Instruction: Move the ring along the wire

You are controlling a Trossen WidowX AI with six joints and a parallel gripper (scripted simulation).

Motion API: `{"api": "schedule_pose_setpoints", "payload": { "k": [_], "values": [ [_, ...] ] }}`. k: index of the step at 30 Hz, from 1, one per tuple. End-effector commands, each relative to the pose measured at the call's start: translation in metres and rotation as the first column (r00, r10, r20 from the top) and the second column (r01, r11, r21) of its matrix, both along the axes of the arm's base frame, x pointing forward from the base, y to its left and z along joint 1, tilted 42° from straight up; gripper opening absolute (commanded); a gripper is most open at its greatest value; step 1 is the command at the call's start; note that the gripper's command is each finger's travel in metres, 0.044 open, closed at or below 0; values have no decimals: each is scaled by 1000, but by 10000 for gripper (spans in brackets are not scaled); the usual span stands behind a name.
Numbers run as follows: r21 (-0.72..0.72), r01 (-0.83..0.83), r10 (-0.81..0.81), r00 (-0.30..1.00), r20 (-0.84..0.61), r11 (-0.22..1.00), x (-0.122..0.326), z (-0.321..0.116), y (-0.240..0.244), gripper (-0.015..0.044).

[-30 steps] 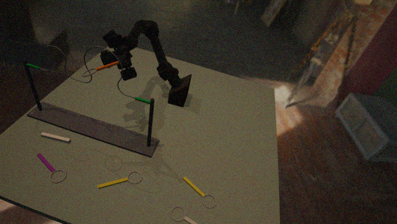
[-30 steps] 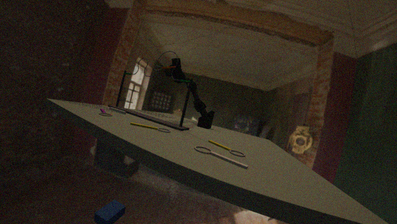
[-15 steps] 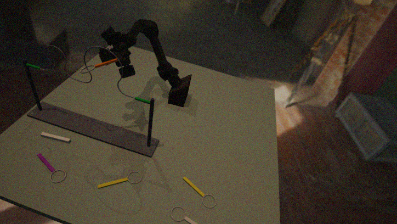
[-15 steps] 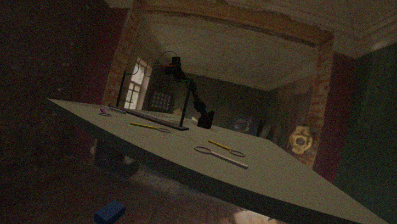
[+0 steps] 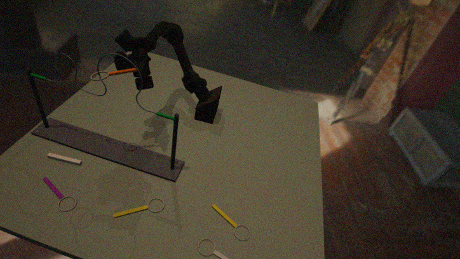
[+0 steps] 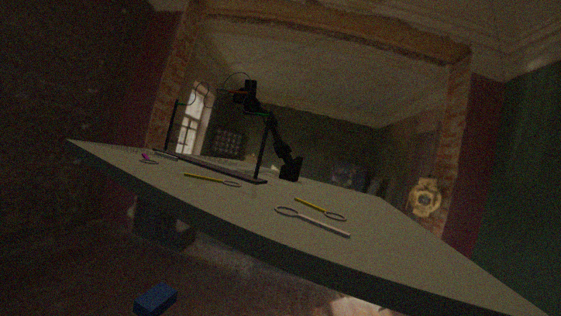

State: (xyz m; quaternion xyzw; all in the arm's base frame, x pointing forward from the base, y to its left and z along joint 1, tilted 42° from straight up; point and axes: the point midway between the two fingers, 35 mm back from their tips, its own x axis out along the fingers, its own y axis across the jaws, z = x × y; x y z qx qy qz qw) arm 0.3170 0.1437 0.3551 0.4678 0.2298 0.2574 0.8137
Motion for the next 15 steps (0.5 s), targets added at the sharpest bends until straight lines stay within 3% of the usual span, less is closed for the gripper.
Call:
{"api": "schedule_pose_setpoints", "payload": {
  "k": [1,15],
  "values": [
    [-42,3,-2,1000,19,999,0,2,-1,-150],
    [-210,16,-4,998,58,978,2,-4,-5,-150]
  ]
}}
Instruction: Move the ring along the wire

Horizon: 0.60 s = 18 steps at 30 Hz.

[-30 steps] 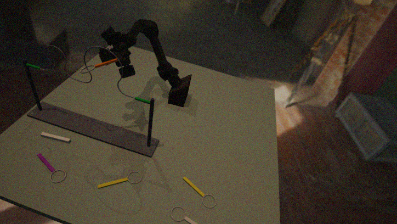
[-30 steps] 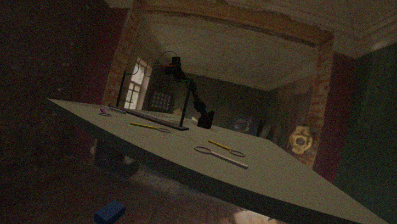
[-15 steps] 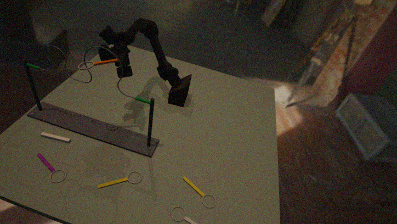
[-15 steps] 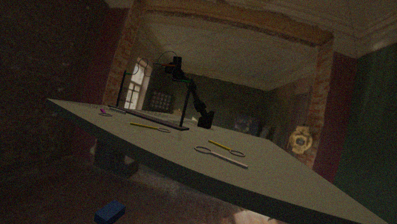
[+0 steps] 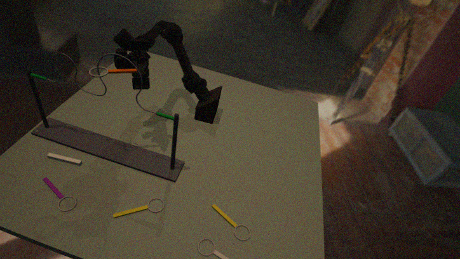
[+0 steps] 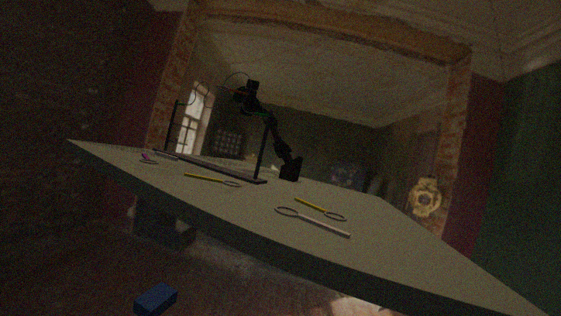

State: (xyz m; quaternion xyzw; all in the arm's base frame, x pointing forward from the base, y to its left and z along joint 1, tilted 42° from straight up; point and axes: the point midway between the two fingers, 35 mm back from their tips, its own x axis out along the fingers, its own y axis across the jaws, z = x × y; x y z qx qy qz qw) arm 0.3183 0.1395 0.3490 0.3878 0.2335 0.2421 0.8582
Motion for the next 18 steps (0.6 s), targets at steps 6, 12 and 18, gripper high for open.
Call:
{"api": "schedule_pose_setpoints", "payload": {
  "k": [6,12,18],
  "values": [
    [-104,6,-3,999,32,995,1,0,-3,-150],
    [-176,12,-4,999,49,984,2,-2,-5,-150],
    [-248,19,-3,998,65,969,2,-4,-7,-150]
  ]
}}
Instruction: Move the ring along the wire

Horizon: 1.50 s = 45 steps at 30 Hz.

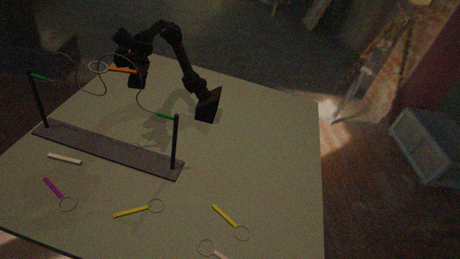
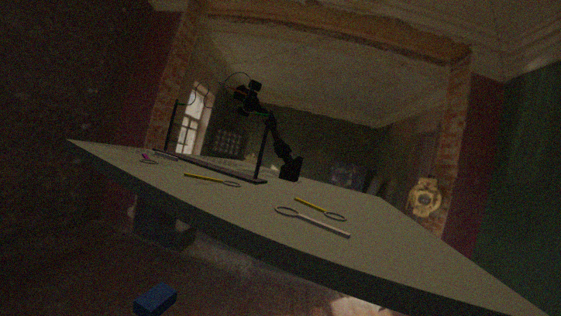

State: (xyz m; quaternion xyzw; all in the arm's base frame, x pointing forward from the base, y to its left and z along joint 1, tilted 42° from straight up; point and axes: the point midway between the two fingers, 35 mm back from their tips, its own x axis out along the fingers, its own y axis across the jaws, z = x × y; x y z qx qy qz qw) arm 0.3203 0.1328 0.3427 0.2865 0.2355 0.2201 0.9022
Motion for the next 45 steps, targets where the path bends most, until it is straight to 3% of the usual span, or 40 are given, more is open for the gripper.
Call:
{"api": "schedule_pose_setpoints", "payload": {
  "k": [1,45],
  "values": [
    [-43,1,0,1000,18,999,0,2,-1,-150],
    [-544,63,14,991,136,837,6,-6,-21,-150]
  ]
}}
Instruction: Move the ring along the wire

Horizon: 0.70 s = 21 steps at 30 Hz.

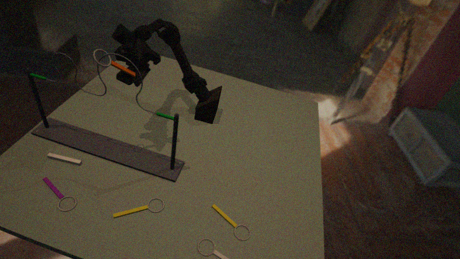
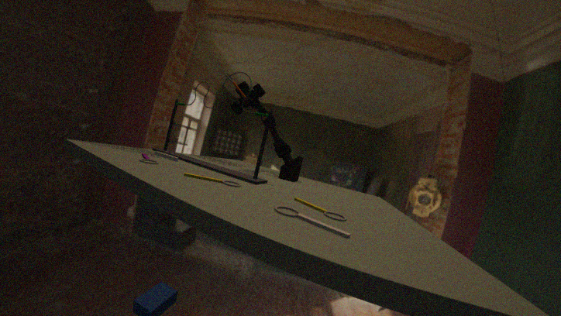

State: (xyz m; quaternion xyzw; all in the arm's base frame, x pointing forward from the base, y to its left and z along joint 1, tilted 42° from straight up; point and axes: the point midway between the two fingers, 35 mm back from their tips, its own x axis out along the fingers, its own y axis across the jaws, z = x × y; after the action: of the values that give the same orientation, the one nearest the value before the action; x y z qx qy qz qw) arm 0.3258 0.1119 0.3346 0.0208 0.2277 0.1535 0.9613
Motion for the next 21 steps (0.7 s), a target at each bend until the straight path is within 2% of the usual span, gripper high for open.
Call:
{"api": "schedule_pose_setpoints", "payload": {
  "k": [1,21],
  "values": [
    [-43,-1,1,1000,16,999,0,2,-1,-150],
    [-281,19,1,998,70,959,3,3,-11,-150]
  ]
}}
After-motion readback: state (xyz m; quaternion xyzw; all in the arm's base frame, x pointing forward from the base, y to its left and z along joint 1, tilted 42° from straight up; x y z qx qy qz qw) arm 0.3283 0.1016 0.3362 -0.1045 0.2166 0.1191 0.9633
